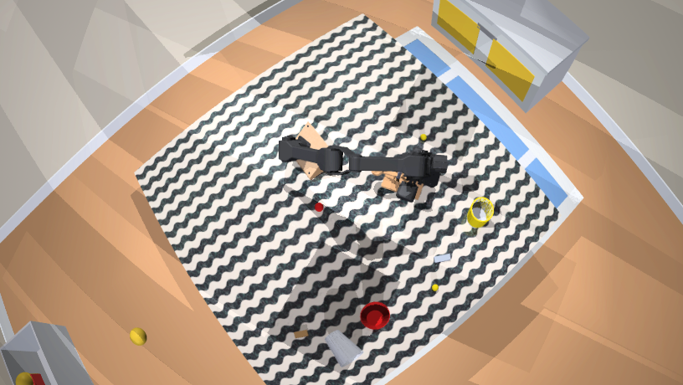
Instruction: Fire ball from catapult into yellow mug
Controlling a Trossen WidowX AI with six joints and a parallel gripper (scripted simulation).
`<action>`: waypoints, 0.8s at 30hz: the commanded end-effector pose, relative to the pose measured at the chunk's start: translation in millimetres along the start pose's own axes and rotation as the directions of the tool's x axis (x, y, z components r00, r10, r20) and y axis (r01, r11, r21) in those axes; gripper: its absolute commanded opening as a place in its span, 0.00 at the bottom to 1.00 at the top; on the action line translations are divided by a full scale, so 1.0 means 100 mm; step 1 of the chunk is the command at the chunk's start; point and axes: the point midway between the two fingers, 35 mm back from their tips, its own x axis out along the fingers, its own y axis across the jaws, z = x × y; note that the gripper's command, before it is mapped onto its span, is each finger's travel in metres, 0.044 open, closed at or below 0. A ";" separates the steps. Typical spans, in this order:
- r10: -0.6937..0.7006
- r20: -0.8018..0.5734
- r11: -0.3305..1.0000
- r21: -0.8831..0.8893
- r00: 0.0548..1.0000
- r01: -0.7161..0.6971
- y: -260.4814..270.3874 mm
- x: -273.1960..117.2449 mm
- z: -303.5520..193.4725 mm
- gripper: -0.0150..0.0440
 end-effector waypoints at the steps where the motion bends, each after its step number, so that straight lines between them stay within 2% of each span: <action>1: -0.002 0.003 1.000 0.004 1.000 0.002 -0.01 0.05 0.01 0.25; 24: -0.001 -0.008 1.000 0.007 1.000 0.001 -0.02 0.39 0.00 0.25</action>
